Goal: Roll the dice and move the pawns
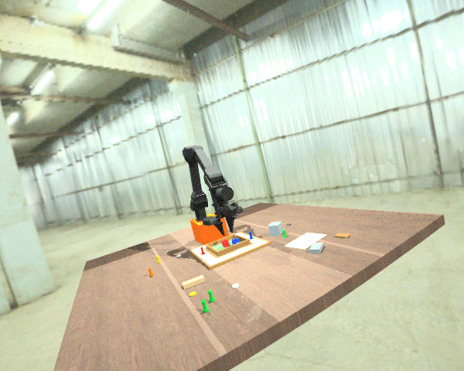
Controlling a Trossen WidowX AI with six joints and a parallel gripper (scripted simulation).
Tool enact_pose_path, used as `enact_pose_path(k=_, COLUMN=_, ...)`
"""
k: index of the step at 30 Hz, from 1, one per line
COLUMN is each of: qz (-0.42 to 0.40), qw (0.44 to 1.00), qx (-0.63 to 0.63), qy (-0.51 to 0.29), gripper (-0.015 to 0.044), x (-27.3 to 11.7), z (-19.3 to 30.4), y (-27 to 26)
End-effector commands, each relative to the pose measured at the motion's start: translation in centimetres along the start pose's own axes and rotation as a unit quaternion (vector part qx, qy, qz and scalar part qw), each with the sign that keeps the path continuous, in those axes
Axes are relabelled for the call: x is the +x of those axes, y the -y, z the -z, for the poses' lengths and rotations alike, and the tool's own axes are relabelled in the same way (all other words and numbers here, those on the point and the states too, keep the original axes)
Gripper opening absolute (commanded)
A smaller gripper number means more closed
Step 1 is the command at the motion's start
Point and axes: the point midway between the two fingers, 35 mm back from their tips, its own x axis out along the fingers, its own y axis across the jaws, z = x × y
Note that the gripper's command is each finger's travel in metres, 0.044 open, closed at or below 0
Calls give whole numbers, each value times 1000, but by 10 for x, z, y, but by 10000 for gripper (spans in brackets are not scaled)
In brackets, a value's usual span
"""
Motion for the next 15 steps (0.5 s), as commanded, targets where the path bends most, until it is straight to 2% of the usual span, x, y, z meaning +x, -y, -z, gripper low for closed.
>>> enact_pose_path(k=1, qz=-3, qw=988, qx=157, qy=-2, gripper=200, x=-2, z=-17, y=-68)
enact_pose_path(k=7, qz=1, qw=966, qx=259, qy=-1, gripper=200, x=-3, z=-21, y=-109)
enact_pose_path(k=15, qz=1, qw=965, qx=262, qy=-1, gripper=200, x=-3, z=-19, y=-107)
